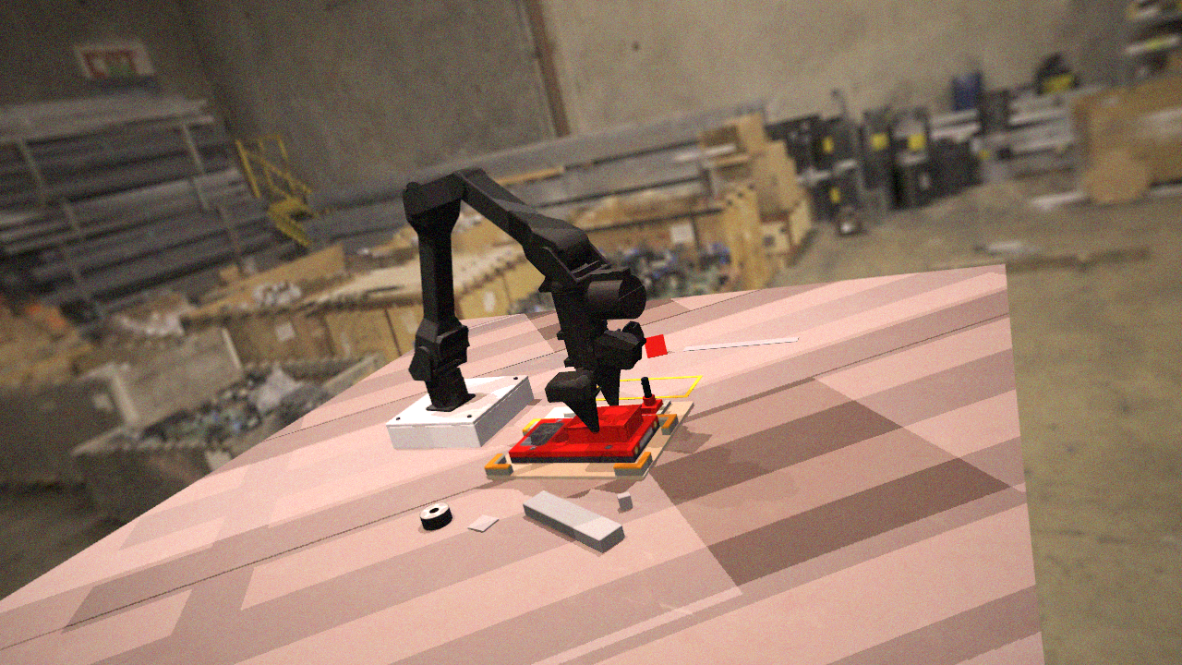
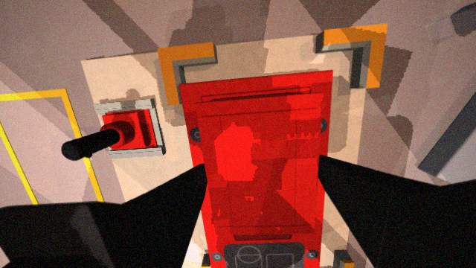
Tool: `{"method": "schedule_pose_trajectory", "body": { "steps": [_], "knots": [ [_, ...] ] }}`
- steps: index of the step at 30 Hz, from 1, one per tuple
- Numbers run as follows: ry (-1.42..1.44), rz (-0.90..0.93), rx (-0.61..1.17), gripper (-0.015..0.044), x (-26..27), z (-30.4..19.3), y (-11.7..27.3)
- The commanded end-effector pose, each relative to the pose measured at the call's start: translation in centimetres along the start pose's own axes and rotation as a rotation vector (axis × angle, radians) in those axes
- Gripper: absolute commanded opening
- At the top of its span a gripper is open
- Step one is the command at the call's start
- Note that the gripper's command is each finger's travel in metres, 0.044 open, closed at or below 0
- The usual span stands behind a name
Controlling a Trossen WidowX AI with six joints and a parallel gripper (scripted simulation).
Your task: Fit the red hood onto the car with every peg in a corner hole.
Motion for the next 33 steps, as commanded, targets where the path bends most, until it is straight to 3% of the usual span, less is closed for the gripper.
{"method": "schedule_pose_trajectory", "body": {
  "steps": [1, 5, 22, 28, 33],
  "knots": [
    [-0.005, -0.003, 0.007, 0.0000, 0.0, -0.1, -0.3],
    [-0.001, -0.001, 0.002, 0.0000, 0.0, -0.1, -0.1],
    [0.000, 0.000, 0.000, 0.0440, 0.0, 0.0, -0.1],
    [0.000, 0.000, 0.001, 0.0440, 0.0, 0.1, 0.6],
    [0.000, 0.000, 0.005, 0.0440, 0.0, 0.3, 4.9]
  ]
}}
Point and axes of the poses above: the point midway between the two fingers, 35 mm back from their tips, its own y axis back along the fingers, its own x axis across the jaws, z = x × y, the point moved 5 cm from there along y, back along the fingers, and after that the axes turned 1 degree about y, right-handed, at the moved point
